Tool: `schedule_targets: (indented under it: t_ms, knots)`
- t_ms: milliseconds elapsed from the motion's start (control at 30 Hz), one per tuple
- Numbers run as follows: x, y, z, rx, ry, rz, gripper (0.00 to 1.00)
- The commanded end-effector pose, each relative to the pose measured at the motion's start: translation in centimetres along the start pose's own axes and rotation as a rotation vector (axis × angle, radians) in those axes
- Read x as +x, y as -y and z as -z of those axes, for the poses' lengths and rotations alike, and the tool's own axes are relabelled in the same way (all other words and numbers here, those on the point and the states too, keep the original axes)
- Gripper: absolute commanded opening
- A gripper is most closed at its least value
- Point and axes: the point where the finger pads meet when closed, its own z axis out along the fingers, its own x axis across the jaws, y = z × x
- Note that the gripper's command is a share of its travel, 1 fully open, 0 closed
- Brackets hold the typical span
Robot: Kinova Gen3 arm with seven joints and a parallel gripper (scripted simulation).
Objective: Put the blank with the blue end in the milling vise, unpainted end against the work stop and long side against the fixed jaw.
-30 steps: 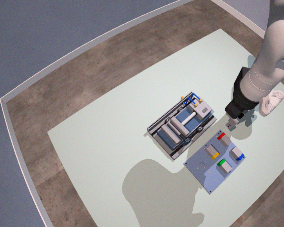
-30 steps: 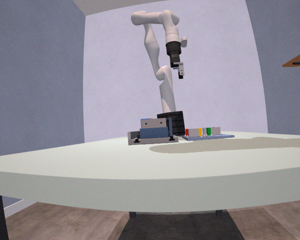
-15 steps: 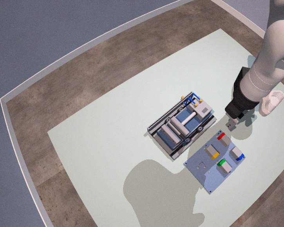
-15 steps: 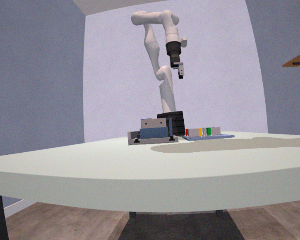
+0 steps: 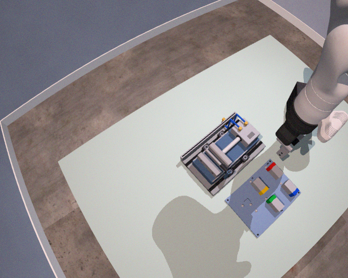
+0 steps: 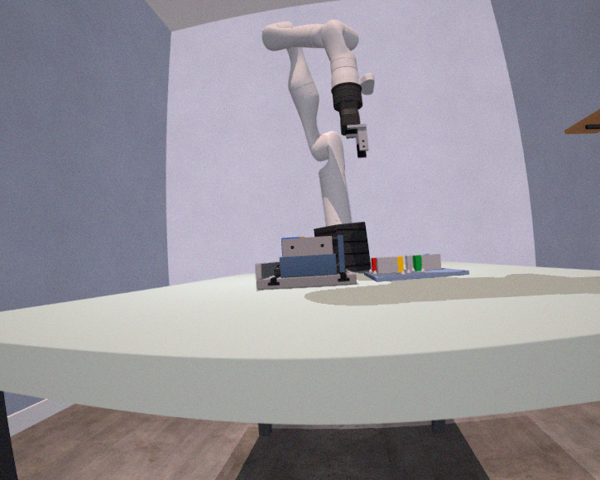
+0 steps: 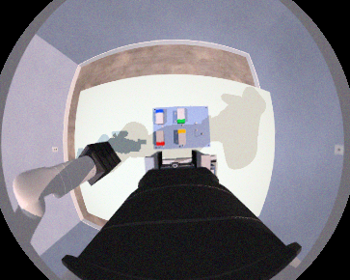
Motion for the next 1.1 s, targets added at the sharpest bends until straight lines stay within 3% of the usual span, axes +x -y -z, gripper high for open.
schedule_targets:
  t_ms: [0,800,1067]
  knots:
    - [0.0,0.0,0.0,0.000,-0.001,0.000,1.00]
    - [0.0,0.0,0.0,0.000,-0.001,0.000,1.00]
    - [0.0,0.1,-2.6,0.000,-0.001,0.001,1.00]
